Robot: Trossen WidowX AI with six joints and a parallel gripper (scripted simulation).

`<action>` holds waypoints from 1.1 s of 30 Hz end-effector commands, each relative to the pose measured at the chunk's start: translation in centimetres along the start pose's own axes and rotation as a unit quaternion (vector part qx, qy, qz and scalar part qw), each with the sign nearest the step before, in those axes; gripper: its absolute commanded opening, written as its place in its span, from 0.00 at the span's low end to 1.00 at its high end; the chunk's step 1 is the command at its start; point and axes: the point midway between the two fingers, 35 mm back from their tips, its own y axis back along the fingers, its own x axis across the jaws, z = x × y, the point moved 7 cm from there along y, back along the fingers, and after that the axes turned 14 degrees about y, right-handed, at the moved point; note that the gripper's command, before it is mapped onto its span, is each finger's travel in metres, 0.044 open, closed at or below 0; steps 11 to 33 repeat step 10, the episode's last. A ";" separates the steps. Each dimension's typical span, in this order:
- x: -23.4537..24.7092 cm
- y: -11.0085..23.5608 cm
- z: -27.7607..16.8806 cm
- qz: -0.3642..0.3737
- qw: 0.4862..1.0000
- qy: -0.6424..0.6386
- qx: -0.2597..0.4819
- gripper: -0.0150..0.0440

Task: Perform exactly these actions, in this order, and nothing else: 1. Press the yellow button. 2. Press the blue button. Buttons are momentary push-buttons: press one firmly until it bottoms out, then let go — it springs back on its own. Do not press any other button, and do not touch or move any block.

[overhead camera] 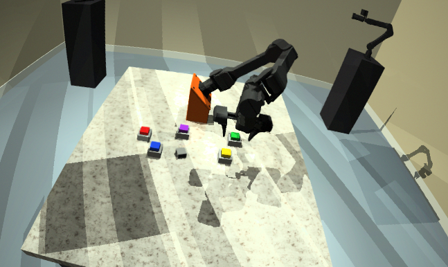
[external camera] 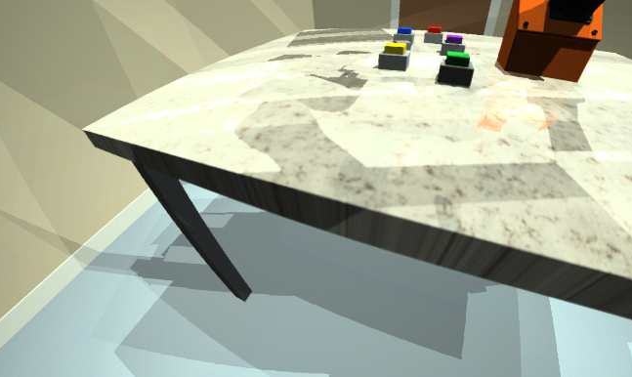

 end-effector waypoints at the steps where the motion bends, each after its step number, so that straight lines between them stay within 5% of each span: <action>1: 5.8 0.8 -2.2 0.014 1.000 -0.004 0.000 0.93; 33: 7.8 1.1 -3.2 0.020 1.000 -0.004 -0.001 0.93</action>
